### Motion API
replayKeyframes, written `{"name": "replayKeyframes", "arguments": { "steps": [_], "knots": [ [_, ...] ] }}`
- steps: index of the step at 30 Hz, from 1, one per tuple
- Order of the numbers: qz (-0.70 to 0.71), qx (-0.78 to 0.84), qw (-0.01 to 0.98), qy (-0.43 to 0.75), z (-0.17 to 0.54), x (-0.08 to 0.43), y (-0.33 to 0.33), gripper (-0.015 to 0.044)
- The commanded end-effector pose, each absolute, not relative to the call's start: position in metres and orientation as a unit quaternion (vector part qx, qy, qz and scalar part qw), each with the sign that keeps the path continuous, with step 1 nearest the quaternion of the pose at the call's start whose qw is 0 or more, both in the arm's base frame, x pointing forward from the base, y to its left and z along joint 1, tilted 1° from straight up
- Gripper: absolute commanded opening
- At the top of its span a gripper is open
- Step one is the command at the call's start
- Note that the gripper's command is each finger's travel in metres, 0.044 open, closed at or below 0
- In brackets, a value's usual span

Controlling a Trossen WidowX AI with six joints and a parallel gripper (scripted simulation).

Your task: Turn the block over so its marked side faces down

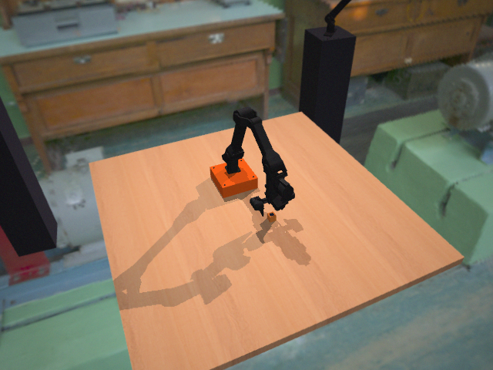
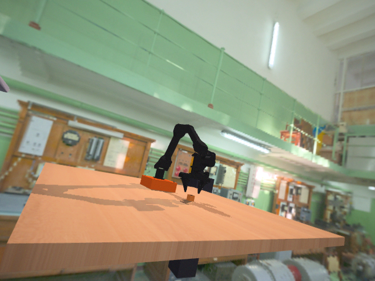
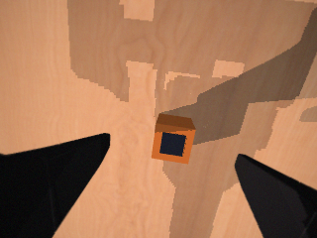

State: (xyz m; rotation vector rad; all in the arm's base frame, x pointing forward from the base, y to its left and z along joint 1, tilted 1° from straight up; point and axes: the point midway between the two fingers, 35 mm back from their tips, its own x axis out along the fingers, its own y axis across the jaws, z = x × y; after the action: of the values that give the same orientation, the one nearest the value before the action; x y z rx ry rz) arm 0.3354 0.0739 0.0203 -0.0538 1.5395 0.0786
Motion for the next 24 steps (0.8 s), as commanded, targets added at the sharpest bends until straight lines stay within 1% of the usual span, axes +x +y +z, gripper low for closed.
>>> {"name": "replayKeyframes", "arguments": {
  "steps": [1,14,24],
  "knots": [
    [0.032,-0.025,0.714,0.699,0.010,0.334,0.073,0.0440],
    [0.032,-0.025,0.714,0.699,-0.008,0.334,0.073,0.0440],
    [0.032,-0.025,0.714,0.699,-0.008,0.334,0.073,0.0178]
  ]
}}
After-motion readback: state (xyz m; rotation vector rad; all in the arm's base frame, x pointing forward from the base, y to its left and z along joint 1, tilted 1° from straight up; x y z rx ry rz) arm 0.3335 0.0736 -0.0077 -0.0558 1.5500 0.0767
